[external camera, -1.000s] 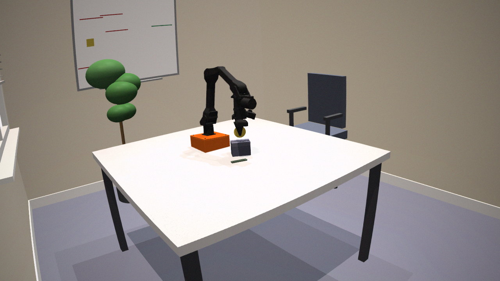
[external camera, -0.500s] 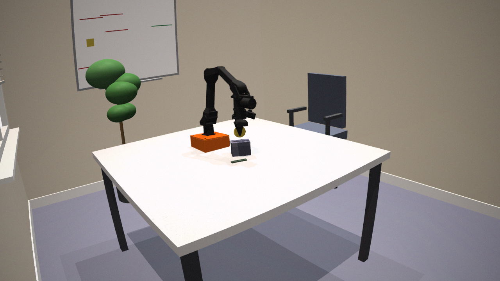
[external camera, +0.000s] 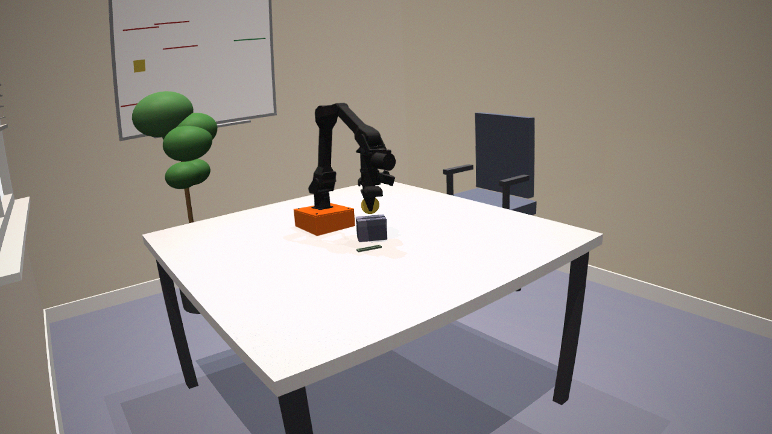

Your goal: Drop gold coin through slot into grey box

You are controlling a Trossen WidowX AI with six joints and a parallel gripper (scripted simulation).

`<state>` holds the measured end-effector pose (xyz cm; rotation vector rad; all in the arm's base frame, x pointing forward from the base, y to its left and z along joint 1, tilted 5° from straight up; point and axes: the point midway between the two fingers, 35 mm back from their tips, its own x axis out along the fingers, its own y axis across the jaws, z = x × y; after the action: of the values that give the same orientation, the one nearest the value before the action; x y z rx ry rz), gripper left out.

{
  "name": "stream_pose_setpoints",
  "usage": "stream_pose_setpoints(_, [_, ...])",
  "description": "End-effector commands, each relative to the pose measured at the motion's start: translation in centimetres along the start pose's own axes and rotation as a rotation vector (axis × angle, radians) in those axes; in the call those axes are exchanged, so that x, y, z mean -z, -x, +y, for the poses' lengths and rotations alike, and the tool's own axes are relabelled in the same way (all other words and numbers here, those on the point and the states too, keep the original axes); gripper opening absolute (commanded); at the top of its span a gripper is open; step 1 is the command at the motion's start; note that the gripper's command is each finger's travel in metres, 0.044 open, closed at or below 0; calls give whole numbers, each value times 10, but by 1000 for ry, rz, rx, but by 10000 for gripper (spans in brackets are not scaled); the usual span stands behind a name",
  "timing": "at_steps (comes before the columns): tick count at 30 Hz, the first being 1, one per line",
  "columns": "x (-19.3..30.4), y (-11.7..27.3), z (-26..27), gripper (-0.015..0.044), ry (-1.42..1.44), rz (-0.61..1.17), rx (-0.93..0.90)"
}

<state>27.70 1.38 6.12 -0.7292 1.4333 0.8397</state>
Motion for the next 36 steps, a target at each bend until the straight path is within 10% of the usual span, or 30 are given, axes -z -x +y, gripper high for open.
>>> stream_pose_setpoints(1, [0,-3,0,0,1,2,-3])
stream_pose_setpoints(26, [0,-14,0,0,-2,2,-3])
stream_pose_setpoints(32, [0,-11,0,157,-2,0,0])
stream_pose_setpoints(36, [0,-11,0,161,-2,0,0])
